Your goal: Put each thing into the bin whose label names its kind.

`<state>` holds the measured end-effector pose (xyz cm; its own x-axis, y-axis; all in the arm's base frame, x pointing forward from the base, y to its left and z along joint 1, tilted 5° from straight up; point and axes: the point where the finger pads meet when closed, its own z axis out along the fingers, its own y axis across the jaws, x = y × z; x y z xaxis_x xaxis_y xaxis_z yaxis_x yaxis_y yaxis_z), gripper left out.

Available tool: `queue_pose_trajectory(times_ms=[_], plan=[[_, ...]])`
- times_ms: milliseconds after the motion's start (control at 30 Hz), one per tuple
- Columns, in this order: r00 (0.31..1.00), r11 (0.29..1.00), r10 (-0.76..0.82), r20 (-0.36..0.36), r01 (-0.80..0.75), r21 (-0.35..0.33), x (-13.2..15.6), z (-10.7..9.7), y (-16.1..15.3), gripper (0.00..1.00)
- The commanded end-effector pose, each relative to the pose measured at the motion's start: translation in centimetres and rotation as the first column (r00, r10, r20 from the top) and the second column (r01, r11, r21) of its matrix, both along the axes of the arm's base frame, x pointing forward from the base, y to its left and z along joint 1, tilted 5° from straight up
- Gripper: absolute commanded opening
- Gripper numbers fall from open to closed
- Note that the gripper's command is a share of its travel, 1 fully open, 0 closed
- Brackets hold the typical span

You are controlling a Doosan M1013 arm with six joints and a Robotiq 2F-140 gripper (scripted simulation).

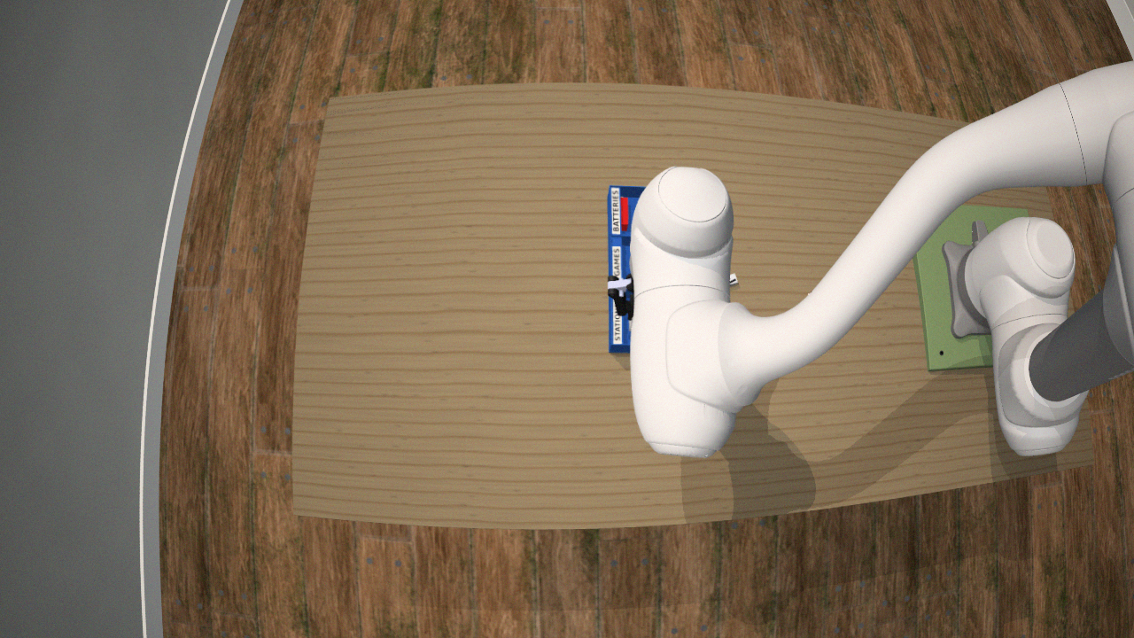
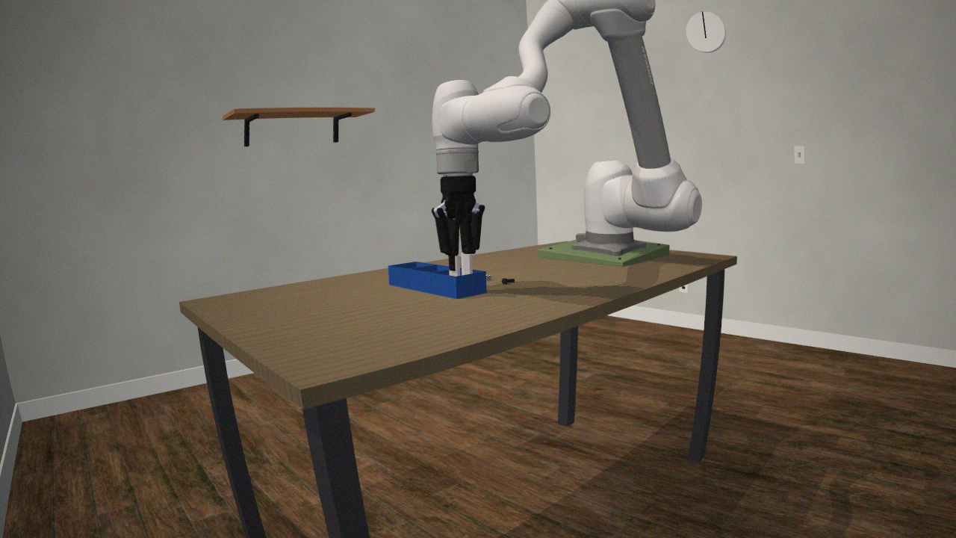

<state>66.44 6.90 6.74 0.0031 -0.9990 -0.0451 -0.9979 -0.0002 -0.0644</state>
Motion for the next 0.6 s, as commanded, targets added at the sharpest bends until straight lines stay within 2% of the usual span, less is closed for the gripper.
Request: queue_pose_trajectory(times_ms=[0, 200, 567], plan=[[1.0, 1.0, 0.0, 0.0, 0.0, 0.0, 0.0, 0.0, 0.0, 0.18], [1.0, 1.0, 0.0, 0.0, 0.0, 0.0, 0.0, 0.0, 0.0, 0.18], [1.0, 1.0, 0.0, 0.0, 0.0, 0.0, -0.1, 1.2, -0.1, 0.18]])
